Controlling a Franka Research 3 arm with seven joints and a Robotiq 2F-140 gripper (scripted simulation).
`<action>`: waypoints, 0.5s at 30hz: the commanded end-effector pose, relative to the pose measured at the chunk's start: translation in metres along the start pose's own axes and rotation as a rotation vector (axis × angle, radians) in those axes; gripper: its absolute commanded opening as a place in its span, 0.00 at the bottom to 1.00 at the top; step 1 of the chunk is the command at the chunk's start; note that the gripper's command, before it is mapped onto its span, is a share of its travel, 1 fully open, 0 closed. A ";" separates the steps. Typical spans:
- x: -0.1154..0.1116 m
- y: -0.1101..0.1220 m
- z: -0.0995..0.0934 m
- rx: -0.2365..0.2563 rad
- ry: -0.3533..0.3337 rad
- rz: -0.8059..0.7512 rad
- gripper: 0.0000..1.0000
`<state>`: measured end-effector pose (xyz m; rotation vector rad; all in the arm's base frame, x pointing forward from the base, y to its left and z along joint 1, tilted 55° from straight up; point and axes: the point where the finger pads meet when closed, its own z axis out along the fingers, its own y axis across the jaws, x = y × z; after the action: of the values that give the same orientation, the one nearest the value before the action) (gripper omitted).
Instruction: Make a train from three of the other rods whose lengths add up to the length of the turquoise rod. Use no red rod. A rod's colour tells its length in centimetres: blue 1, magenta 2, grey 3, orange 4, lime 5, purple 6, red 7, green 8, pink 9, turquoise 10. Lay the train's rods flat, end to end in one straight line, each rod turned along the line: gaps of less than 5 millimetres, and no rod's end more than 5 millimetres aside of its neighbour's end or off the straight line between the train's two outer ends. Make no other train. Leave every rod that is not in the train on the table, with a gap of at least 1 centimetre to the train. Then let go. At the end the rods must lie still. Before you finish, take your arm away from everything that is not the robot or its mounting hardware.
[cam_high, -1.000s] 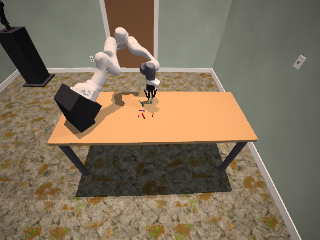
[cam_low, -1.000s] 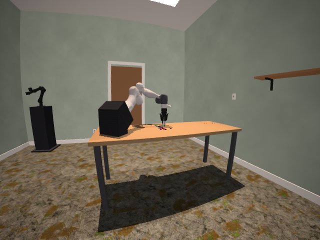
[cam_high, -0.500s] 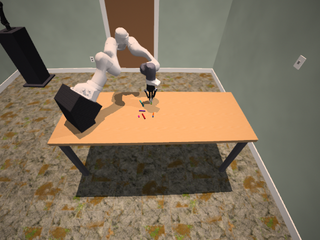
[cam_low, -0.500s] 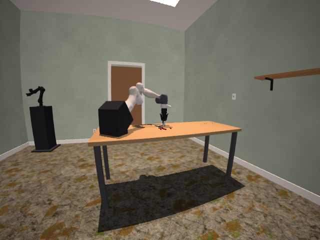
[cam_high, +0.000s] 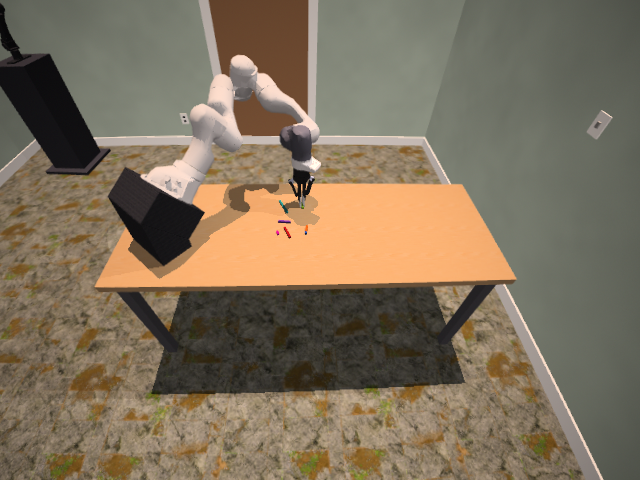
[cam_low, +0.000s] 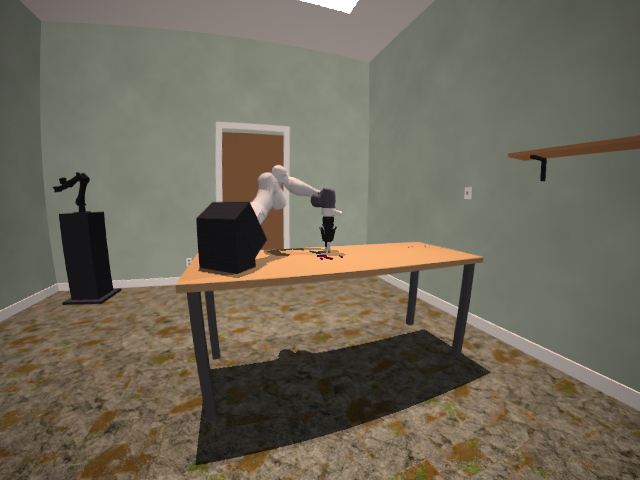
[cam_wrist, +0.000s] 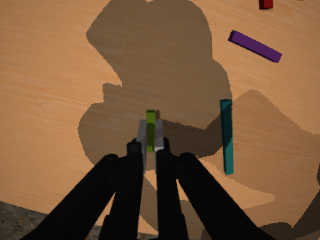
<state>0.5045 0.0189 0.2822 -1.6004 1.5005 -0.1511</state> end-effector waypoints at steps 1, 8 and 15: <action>0.001 -0.001 0.000 0.003 0.002 -0.005 0.03; 0.001 -0.001 0.000 0.003 0.002 -0.005 0.03; 0.001 -0.001 -0.010 0.003 0.002 -0.005 0.03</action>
<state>0.5033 0.0152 0.2859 -1.5996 1.4993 -0.1600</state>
